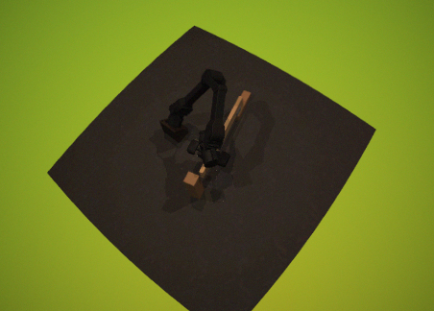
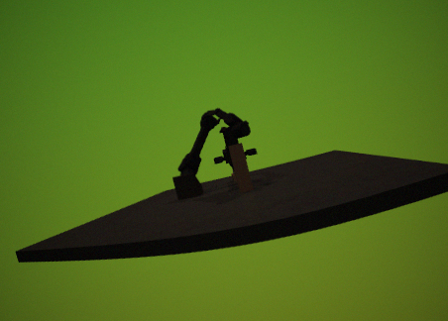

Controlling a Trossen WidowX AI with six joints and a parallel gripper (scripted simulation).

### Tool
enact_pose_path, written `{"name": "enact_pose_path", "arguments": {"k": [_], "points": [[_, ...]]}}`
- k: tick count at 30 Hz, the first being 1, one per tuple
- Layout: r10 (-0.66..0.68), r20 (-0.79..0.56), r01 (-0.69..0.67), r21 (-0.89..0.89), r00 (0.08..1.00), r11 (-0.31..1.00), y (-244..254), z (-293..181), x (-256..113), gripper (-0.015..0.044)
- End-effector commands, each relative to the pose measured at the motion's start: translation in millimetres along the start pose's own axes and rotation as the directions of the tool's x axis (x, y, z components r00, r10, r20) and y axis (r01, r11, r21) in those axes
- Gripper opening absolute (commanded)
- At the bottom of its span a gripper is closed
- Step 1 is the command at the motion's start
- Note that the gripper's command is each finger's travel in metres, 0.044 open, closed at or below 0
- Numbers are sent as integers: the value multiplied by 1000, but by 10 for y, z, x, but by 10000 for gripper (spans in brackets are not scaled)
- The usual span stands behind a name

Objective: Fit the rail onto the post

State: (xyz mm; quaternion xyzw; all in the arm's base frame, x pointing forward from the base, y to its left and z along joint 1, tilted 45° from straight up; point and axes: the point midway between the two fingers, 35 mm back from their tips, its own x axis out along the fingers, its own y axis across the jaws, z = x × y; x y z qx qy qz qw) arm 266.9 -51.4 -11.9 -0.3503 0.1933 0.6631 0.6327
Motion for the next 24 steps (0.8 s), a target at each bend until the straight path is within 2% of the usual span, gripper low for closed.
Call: {"name": "enact_pose_path", "arguments": {"k": [1, 24], "points": [[-6, -4, 6, 1, 1000, 1000, -17, 9, -35, 0], [-6, -4, 6, 1, 1000, 1000, -20, -13, -53, 0]]}}
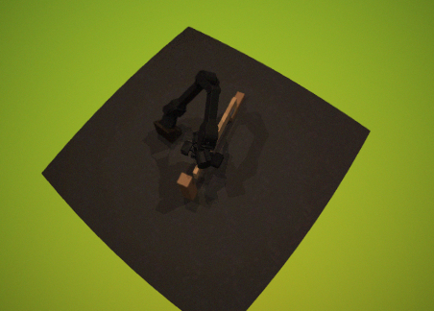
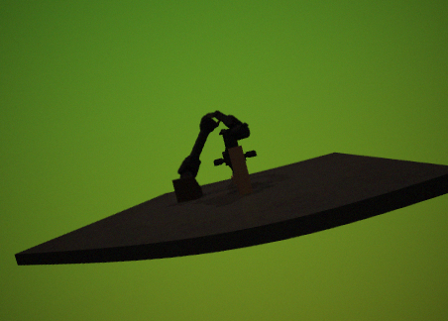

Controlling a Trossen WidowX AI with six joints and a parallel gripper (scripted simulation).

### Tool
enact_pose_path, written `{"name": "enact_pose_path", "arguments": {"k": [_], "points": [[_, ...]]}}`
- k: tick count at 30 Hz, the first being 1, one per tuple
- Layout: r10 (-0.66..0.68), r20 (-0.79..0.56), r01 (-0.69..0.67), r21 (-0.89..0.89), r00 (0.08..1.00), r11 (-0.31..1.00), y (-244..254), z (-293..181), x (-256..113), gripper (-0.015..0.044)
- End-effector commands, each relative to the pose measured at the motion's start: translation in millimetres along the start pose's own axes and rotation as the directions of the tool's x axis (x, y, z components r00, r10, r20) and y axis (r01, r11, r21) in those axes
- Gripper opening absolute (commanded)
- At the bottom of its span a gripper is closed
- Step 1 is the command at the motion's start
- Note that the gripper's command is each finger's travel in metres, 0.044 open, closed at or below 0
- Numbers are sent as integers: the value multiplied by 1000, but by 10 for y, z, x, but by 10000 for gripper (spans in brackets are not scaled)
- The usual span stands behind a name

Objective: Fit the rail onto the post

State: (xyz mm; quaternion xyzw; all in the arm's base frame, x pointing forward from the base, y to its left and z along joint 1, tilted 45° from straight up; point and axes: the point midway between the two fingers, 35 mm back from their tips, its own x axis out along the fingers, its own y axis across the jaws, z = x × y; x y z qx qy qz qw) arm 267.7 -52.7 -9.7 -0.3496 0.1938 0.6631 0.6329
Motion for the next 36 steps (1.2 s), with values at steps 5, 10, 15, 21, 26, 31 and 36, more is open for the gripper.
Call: {"name": "enact_pose_path", "arguments": {"k": [5, 10, 15, 21, 26, 31, 36], "points": [[-7, -4, 7, -1, 1000, 1000, -9, -2, -29, 0], [-7, -4, 7, -1, 1000, 1000, -8, 14, -26, 0], [-7, -4, 7, -1, 1000, 1000, -5, 27, -19, 0], [-7, -4, 7, -1, 1000, 1000, -4, 34, -8, 0], [-7, -4, 7, -1, 1000, 1000, -5, 34, -13, 0], [-7, -4, 7, -1, 1000, 1000, -7, 34, -18, 0], [-7, -4, 7, -1, 1000, 1000, -7, 34, -19, 0]]}}
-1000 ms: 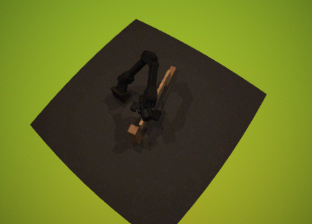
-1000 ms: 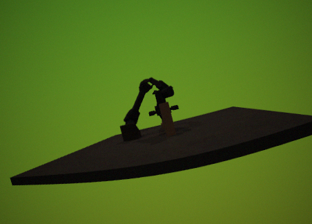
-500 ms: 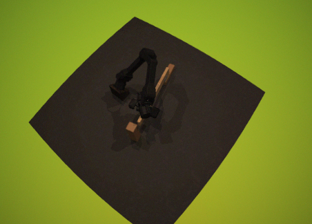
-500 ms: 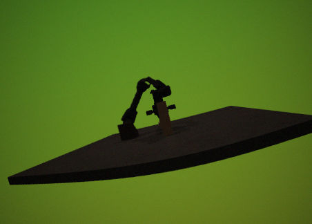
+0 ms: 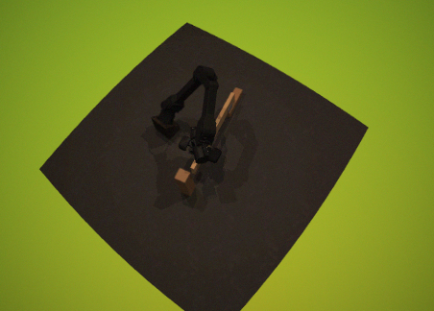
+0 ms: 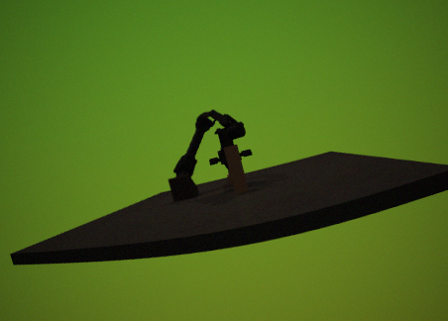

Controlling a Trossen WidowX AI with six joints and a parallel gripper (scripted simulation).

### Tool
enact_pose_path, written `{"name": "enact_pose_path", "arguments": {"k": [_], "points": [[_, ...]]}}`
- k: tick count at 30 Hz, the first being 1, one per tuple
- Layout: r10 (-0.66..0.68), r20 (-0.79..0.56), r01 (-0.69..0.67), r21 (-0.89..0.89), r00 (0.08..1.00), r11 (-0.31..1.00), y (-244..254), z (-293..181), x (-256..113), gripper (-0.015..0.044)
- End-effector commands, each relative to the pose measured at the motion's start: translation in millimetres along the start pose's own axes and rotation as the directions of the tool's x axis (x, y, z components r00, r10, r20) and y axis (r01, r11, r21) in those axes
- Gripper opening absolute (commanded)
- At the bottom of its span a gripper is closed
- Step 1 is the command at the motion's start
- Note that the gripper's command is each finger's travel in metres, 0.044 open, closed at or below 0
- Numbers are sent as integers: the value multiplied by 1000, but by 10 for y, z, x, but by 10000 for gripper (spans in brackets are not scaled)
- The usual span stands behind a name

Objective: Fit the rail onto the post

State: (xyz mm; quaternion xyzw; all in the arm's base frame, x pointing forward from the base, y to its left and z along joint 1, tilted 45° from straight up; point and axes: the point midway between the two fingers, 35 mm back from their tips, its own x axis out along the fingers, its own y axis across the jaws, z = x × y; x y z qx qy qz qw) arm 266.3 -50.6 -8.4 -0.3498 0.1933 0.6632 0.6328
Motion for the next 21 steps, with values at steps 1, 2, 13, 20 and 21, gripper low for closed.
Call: {"name": "enact_pose_path", "arguments": {"k": [1, 2, 13, 20, 21], "points": [[-6, -5, 6, 0, 1000, 1000, -15, 8, -24, 0], [-6, -5, 6, 0, 1000, 1000, -15, 8, -24, 0], [-6, -5, 6, 0, 1000, 1000, -17, -14, -24, 0], [-6, -5, 6, 0, 1000, 1000, -17, -13, -23, 0], [-6, -5, 6, 0, 1000, 1000, -17, -10, -22, 0]]}}
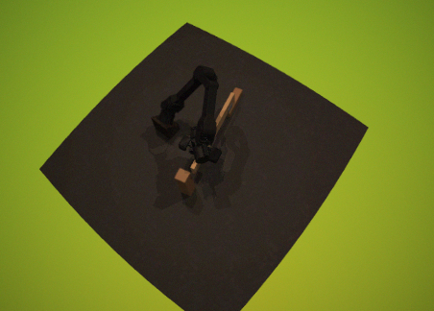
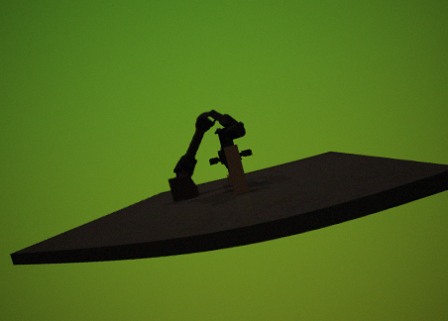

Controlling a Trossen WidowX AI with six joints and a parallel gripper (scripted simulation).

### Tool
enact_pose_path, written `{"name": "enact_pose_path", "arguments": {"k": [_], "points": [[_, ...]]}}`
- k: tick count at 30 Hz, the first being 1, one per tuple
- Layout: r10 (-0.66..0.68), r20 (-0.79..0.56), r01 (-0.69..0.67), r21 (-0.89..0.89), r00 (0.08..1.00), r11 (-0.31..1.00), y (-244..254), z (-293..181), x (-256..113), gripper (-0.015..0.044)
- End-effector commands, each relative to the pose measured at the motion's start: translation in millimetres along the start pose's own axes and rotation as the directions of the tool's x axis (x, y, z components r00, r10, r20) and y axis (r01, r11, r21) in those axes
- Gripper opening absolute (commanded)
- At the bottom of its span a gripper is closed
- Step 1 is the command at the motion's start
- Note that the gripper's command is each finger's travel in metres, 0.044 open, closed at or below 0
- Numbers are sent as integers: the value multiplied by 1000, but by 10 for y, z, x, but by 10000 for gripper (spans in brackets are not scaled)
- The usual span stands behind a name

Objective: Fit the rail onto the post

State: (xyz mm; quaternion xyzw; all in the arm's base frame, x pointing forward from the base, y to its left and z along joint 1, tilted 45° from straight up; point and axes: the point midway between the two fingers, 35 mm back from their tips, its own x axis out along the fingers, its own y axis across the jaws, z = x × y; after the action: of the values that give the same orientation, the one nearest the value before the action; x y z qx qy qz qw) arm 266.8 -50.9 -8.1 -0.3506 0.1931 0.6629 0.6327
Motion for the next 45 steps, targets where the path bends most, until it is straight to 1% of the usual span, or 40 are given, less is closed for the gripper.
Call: {"name": "enact_pose_path", "arguments": {"k": [1, 45], "points": [[-6, -4, 6, 1, 1000, 1000, -12, -6, -18, 0], [-6, -4, 6, 1, 1000, 1000, -11, 21, -33, 0]]}}
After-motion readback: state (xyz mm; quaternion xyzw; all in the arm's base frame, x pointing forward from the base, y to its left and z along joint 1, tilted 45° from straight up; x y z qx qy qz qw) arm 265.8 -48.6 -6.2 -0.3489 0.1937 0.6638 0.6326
